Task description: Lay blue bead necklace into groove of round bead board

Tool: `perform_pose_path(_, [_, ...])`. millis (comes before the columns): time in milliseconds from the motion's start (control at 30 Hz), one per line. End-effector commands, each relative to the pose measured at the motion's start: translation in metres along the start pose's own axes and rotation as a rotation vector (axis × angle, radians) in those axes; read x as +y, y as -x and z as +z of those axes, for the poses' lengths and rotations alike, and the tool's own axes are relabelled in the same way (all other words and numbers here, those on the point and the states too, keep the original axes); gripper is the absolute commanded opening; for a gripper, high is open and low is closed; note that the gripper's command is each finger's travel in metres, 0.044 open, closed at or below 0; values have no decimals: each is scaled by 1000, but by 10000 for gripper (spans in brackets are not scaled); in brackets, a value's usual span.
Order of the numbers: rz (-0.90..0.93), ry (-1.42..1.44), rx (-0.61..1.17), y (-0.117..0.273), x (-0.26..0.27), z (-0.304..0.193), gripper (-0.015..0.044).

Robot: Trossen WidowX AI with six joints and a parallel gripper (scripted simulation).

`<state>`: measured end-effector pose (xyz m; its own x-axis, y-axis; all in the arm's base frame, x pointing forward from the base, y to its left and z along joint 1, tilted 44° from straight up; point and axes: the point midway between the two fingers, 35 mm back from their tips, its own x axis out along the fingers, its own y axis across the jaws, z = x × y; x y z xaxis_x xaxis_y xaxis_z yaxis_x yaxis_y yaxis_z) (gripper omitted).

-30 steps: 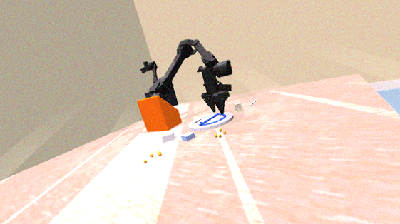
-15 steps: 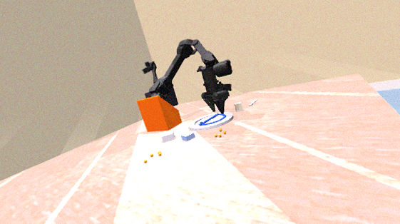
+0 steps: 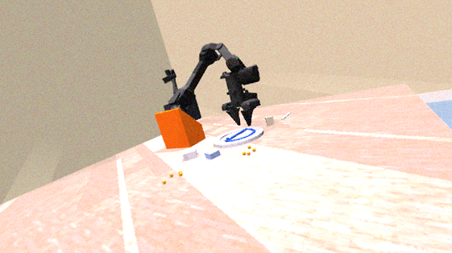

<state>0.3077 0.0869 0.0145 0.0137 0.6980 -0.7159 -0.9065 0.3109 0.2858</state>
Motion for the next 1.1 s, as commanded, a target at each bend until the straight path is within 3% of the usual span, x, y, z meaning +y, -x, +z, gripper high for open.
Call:
perform_pose_path(0, [-9, 355, -1, 21, -8, -11, 177])
perform_pose_path(100, [-9, 367, -1, 22, -8, -12, 120])
perform_pose_path(1067, [-12, 369, -3, 0, -10, -11, 120])
